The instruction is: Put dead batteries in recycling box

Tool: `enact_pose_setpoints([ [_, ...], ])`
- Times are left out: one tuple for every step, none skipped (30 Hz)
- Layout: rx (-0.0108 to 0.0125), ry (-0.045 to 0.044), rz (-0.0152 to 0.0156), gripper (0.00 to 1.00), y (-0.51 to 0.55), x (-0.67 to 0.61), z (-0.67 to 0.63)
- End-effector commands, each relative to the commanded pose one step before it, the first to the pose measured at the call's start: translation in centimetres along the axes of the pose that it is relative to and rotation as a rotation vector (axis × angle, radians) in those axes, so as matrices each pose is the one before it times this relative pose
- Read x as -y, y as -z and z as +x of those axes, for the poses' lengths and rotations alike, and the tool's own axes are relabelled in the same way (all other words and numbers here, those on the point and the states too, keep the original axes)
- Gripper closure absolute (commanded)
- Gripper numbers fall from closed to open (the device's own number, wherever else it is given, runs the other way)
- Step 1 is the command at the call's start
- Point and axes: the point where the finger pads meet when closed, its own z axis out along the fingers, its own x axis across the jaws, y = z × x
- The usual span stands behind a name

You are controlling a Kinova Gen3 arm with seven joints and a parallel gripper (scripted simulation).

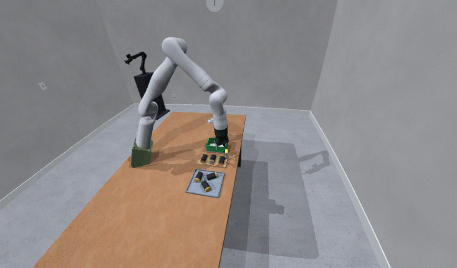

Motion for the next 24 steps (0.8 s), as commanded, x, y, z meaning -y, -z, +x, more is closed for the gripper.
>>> enact_pose_setpoints([
  [0.00009, -0.03309, -0.00197, 0.10, 0.081, 0.072, 0.072],
  [-0.00001, -0.01764, -0.00001, 0.10, 0.000, -0.001, 0.000],
  [-0.00002, -0.01744, -0.00001, 0.10, 0.000, -0.002, 0.000],
  [0.00000, 0.00000, 0.00000, 0.10, 0.000, 0.000, 0.000],
  [0.00000, 0.00000, 0.00000, 0.10, 0.000, 0.000, 0.000],
  [0.00002, -0.01711, 0.00001, 0.10, 0.000, 0.002, 0.000],
  [0.00001, -0.01691, 0.00001, 0.10, 0.000, 0.001, 0.000],
  [0.00000, -0.01671, 0.00000, 0.10, 0.000, 0.000, 0.000],
  [0.00000, -0.01651, 0.00000, 0.10, 0.000, 0.000, 0.000],
  [-0.00001, -0.01630, -0.00001, 0.10, 0.000, -0.001, 0.000],
  [-0.00002, -0.01609, -0.00001, 0.10, 0.000, -0.002, 0.000],
  [0.00001, -0.01577, 0.00000, 0.10, 0.000, 0.001, 0.000],
  [0.00001, -0.01552, 0.00001, 0.10, 0.000, 0.002, 0.000],
  [0.00001, -0.01530, 0.00000, 0.10, 0.000, 0.001, 0.000],
  [0.00000, -0.01508, 0.00000, 0.10, 0.000, 0.000, 0.000],
  [0.00000, -0.01486, 0.00000, 0.10, 0.000, -0.001, 0.000],
  [-0.00001, -0.01464, 0.00000, 0.10, 0.000, -0.001, 0.000],
  [-0.00002, -0.01441, -0.00001, 0.10, 0.000, -0.002, 0.000],
  [0.00001, -0.01407, 0.00000, 0.10, 0.000, 0.001, 0.000],
  [0.00001, -0.01381, 0.00000, 0.10, 0.000, 0.001, 0.000],
  [0.00000, 0.00000, 0.00000, 0.10, 0.000, 0.000, 0.000],
  [0.00000, 0.00000, 0.00000, 0.10, 0.000, 0.000, 0.000],
  [0.00001, -0.01358, 0.00000, 0.10, 0.000, 0.001, 0.000],
  [0.00000, -0.01334, 0.00000, 0.10, 0.000, 0.000, 0.000],
])
